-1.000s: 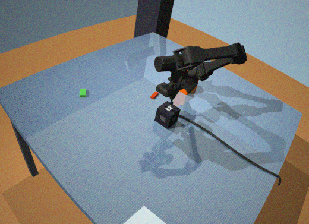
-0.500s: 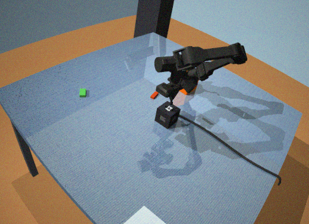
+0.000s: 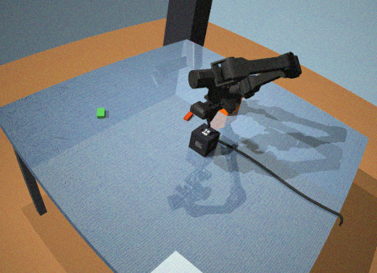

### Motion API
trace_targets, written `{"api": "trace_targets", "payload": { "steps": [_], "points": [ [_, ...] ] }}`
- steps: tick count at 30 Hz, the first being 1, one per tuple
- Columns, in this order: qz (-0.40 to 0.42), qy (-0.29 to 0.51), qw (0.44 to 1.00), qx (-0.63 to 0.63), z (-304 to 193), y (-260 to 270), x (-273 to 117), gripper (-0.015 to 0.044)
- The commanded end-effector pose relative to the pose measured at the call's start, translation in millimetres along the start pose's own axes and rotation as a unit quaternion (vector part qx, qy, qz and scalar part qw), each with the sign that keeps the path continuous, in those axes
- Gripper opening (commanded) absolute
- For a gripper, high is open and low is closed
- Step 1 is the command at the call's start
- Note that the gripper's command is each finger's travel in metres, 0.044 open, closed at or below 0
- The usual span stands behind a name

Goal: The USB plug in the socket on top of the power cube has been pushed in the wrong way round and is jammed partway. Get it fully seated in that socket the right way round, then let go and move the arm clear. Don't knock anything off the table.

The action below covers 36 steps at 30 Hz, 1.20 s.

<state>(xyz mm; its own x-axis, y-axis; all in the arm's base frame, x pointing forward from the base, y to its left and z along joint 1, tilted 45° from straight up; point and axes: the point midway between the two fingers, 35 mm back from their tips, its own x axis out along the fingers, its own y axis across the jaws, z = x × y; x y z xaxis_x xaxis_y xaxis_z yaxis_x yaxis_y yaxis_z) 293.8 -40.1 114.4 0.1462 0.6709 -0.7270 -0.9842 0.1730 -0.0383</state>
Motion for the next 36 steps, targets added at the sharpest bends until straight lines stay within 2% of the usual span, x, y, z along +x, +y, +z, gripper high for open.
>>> {"api": "trace_targets", "payload": {
  "steps": [1, 36],
  "points": [
    [0.001, 0.003, 1.0, -0.004, -1.0, 0.4, 0.8, 0.0],
    [0.0, 0.006, 1.0, -0.013, -2.4, 0.2, 5.0, 0.0]
  ]
}}
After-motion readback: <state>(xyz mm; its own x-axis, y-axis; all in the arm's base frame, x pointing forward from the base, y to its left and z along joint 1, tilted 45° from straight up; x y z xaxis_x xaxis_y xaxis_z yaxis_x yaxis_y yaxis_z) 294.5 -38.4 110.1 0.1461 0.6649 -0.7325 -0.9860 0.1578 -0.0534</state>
